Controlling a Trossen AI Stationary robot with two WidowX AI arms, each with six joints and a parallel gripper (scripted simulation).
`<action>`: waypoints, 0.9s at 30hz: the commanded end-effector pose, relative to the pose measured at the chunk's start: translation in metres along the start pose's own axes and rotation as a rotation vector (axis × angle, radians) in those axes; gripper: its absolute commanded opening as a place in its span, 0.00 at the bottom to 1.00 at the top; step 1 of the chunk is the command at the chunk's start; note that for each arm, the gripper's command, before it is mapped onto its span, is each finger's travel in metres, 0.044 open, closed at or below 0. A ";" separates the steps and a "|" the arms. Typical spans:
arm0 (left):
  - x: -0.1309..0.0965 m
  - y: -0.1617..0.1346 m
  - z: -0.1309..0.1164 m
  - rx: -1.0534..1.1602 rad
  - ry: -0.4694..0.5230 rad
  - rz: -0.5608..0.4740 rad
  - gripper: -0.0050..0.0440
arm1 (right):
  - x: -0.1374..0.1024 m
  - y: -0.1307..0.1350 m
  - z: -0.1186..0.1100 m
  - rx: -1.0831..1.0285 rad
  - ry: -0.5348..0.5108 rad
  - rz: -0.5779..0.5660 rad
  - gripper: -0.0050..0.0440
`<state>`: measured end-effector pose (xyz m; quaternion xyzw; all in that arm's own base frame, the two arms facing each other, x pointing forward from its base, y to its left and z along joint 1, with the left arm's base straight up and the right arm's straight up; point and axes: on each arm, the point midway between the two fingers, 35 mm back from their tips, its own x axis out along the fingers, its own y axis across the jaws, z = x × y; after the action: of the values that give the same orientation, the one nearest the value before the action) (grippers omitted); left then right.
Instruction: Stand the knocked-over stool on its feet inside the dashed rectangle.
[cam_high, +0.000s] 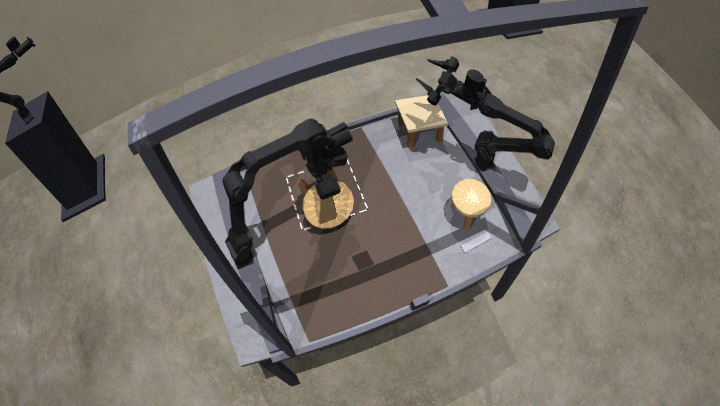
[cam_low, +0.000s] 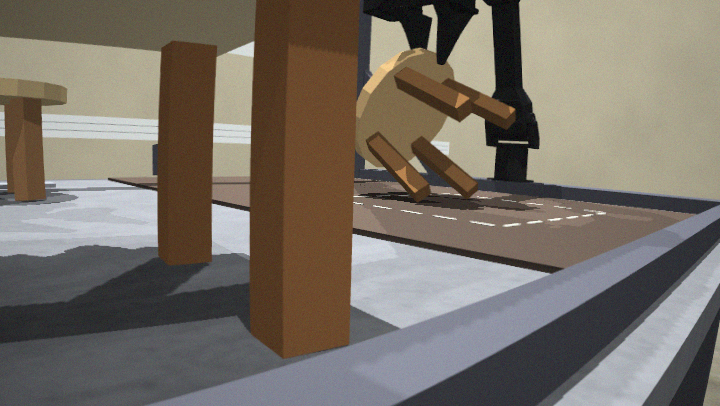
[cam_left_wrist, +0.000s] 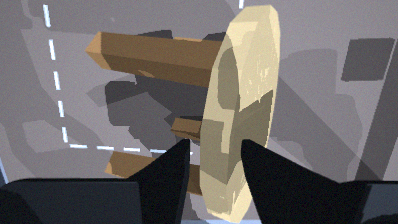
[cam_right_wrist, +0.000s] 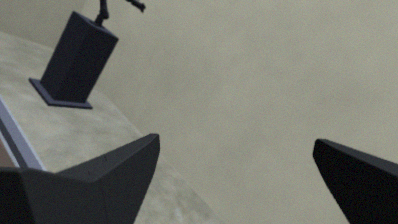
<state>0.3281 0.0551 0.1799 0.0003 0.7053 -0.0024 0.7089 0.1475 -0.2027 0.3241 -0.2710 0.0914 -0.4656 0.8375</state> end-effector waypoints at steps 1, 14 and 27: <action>-0.007 0.005 0.001 -0.003 -0.022 0.012 0.40 | -0.001 -0.004 0.006 0.002 -0.015 -0.008 0.92; -0.010 0.026 0.002 -0.003 -0.026 0.012 0.44 | -0.001 -0.004 0.006 0.002 -0.015 -0.008 0.92; -0.010 0.043 0.002 -0.003 -0.026 0.014 0.47 | -0.001 -0.004 0.006 0.002 -0.015 -0.008 0.92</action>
<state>0.3284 0.0843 0.1818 0.0018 0.7053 -0.0036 0.7088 0.1475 -0.2027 0.3241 -0.2710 0.0914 -0.4656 0.8375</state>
